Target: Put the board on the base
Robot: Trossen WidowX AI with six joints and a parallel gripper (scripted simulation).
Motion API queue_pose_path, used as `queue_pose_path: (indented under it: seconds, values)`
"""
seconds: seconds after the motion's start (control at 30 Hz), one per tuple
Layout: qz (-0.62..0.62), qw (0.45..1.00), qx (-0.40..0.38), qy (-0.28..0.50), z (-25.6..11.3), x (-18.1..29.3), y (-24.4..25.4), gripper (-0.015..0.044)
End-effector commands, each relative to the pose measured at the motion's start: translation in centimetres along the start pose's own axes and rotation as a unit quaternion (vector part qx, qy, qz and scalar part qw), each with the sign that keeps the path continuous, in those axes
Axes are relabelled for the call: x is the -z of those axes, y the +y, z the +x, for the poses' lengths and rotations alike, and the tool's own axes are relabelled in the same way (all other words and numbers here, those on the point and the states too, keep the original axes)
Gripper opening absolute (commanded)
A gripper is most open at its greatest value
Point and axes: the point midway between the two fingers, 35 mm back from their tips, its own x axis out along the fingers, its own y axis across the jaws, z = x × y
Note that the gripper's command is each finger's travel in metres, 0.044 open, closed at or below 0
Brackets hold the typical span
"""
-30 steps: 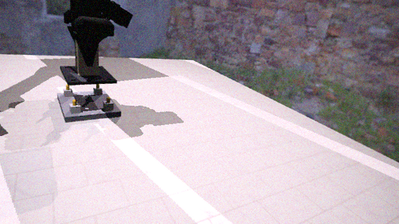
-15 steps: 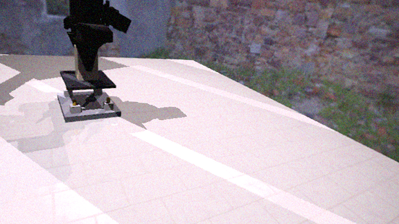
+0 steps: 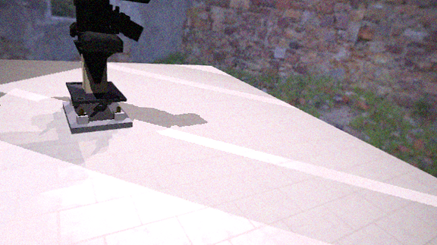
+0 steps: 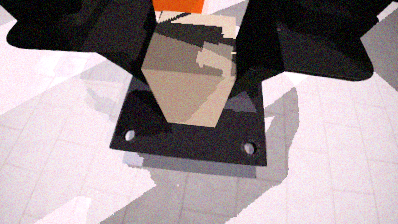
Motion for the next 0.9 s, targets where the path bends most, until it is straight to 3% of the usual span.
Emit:
queue_pose_path:
  seconds: [0.0, 0.87]
  values:
    - [0.005, 1.000, 0.001, 0.004, 0.47, 0.18, -0.15, 0.0000]
    - [0.003, 1.000, -0.001, 0.000, 0.97, 0.04, -0.06, 0.0000]
